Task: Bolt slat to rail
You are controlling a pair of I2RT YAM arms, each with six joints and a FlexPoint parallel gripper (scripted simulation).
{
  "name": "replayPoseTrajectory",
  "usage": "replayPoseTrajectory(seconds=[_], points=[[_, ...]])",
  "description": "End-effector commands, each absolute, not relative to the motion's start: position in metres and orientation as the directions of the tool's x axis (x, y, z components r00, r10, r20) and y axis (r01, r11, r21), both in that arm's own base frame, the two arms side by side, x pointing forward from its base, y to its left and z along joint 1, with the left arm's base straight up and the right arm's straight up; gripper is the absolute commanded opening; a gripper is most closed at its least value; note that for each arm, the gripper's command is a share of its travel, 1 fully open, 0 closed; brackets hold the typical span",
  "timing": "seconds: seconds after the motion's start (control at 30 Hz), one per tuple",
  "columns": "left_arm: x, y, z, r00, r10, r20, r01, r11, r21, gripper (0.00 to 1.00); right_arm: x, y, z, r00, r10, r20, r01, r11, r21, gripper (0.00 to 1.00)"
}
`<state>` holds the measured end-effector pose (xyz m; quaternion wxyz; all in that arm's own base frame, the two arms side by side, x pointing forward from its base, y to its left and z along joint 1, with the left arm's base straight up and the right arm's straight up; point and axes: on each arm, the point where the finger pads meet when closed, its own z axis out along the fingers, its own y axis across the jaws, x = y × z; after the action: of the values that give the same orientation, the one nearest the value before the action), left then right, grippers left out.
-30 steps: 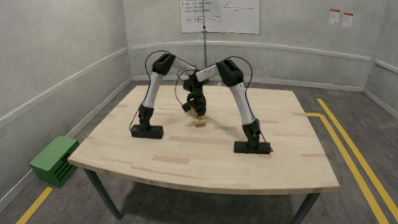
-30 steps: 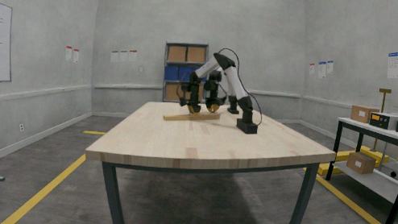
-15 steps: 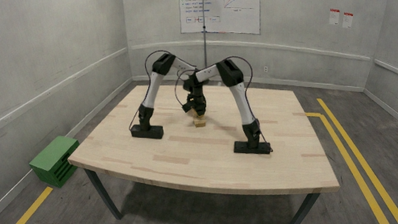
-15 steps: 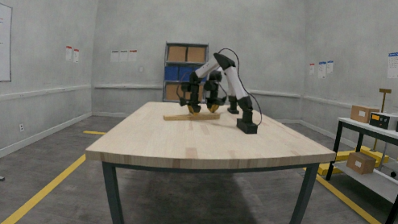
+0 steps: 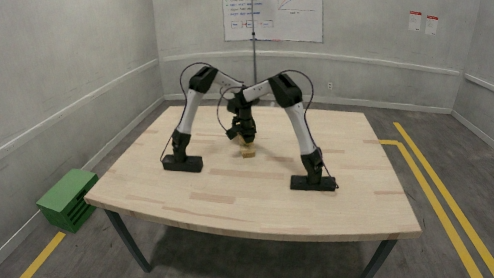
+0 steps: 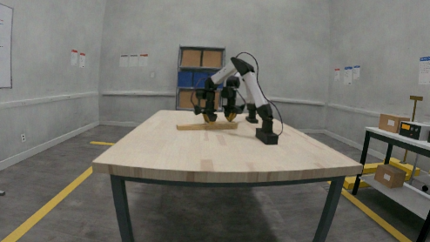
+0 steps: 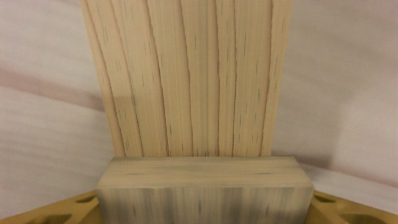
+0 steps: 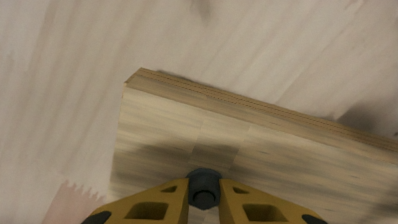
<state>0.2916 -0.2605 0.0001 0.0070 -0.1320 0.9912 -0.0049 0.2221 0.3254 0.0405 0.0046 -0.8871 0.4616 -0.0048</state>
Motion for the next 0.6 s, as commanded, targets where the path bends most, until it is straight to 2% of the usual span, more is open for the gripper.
replayPoseTrajectory(seconds=[0.0,0.57], points=[[0.2934,-0.2641,0.0055,-0.965,-0.262,-0.020,-0.261,0.965,-0.028,0.67,0.2263,0.3296,0.0447,0.572,-0.821,-0.007,-0.820,-0.571,-0.038,0.14],[0.2934,-0.2641,0.0055,-0.965,-0.262,-0.020,-0.261,0.965,-0.028,0.67,0.2263,0.3296,0.0447,0.550,-0.835,-0.007,-0.835,-0.549,-0.038,0.14]])
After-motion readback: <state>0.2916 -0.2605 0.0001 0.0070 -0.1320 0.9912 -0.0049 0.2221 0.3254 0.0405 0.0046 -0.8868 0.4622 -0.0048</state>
